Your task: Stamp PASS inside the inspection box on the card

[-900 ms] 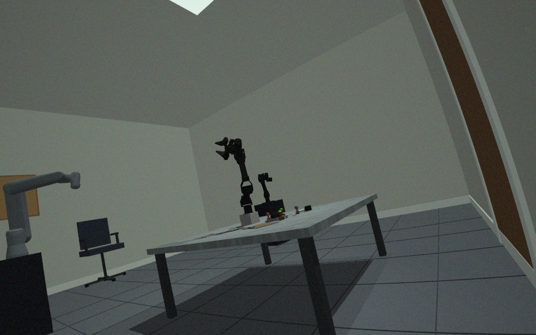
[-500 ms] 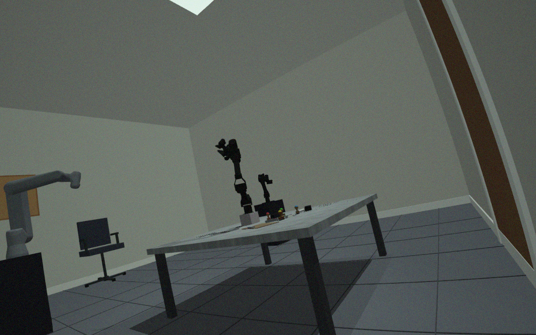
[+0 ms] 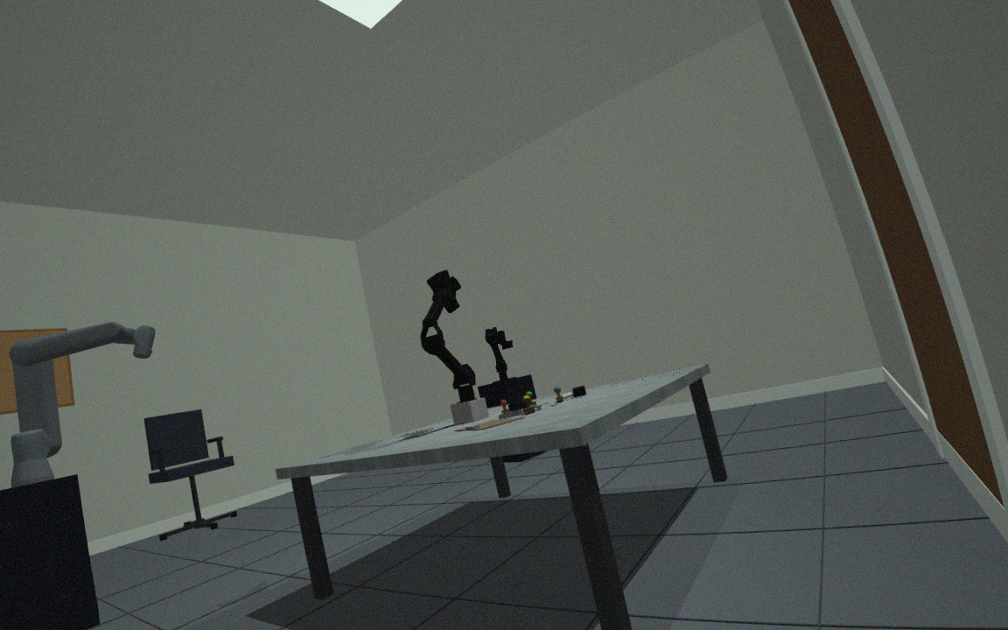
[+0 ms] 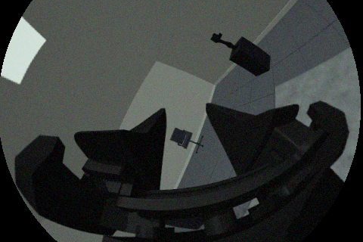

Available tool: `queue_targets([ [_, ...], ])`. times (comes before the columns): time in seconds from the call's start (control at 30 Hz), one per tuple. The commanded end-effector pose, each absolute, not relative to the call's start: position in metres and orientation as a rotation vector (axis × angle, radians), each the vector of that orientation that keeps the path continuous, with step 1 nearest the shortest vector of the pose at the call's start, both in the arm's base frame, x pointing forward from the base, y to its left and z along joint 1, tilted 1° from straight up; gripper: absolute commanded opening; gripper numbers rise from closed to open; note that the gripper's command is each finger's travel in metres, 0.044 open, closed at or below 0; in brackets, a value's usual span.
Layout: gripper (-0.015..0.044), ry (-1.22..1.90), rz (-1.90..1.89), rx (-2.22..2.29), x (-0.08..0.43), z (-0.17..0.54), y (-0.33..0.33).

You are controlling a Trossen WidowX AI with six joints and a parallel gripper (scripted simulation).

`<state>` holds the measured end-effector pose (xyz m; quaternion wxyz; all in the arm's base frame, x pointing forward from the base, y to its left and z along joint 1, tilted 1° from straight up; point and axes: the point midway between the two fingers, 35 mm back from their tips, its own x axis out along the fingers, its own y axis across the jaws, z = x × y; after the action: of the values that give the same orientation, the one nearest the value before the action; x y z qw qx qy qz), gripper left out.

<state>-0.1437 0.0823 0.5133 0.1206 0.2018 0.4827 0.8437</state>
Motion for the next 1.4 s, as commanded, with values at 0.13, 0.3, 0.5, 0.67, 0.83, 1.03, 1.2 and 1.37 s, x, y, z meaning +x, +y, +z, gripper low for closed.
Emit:
queue_targets([
  [0.13, 0.0225, 1.349, 2.065, 0.580, -0.127, 0.462, 0.186],
  [0.3, 0.0225, 1.298, 1.781, 0.525, -0.092, 0.413, 0.251],
  [0.5, 0.0225, 1.255, 1.446, 0.435, -0.029, 0.345, 0.302],
  [0.67, 0.0225, 1.241, 1.174, 0.341, 0.033, 0.285, 0.319],
  [0.83, 0.0225, 1.260, 0.905, 0.235, 0.093, 0.223, 0.313],
  [1.03, 0.0225, 1.326, 0.595, 0.094, 0.155, 0.152, 0.277],
  [1.2, 0.0225, 1.415, 0.355, -0.027, 0.191, 0.099, 0.228],
  [1.37, 0.0225, 1.518, 0.173, -0.128, 0.207, 0.061, 0.178],
])
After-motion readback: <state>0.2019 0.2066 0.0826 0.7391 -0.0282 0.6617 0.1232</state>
